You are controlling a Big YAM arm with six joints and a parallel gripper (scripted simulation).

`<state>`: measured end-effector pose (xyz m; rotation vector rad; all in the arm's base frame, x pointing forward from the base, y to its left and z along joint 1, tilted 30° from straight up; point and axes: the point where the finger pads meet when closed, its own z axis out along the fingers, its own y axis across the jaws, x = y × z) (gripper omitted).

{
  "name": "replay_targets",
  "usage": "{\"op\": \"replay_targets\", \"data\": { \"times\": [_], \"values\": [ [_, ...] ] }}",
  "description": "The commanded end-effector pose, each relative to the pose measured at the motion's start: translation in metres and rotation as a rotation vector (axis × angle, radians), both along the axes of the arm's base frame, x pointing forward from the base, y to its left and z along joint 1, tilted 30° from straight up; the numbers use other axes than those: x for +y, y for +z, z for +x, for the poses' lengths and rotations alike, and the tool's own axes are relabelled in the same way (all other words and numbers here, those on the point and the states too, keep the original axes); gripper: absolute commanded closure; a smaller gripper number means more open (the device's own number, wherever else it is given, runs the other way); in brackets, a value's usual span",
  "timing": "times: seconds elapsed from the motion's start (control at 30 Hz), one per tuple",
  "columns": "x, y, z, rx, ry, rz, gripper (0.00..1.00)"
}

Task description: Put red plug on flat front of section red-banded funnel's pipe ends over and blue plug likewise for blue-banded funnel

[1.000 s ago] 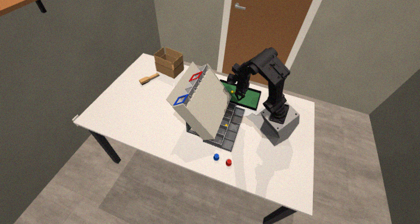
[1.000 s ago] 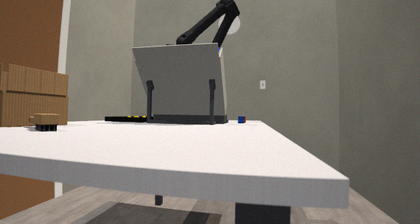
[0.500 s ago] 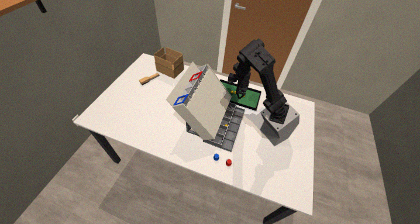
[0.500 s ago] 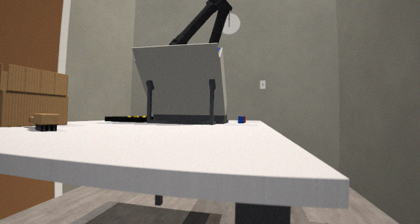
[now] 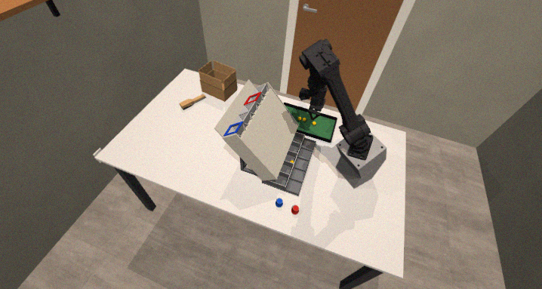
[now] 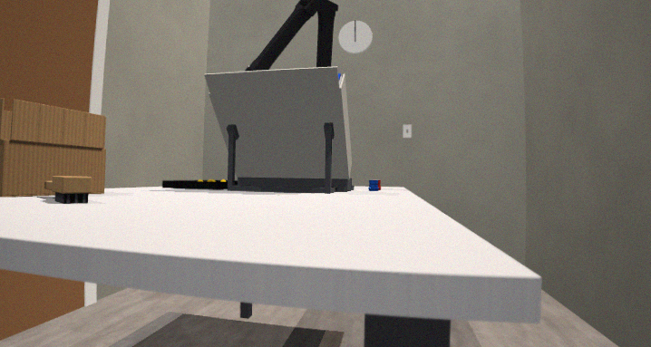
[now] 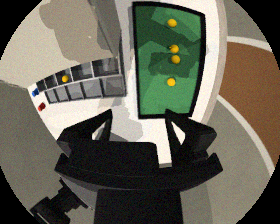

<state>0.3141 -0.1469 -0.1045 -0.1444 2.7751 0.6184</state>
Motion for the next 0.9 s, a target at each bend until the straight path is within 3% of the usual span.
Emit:
{"op": "replay_targets", "data": {
  "times": [0.0, 0.1, 0.87],
  "values": [
    [-0.033, -0.022, 0.012, -0.022, 0.025, -0.014, 0.20],
    [-0.054, -0.038, 0.017, -0.020, 0.024, -0.013, 0.20],
    [-0.080, -0.058, 0.021, -0.018, 0.001, -0.013, 0.20]
  ]
}}
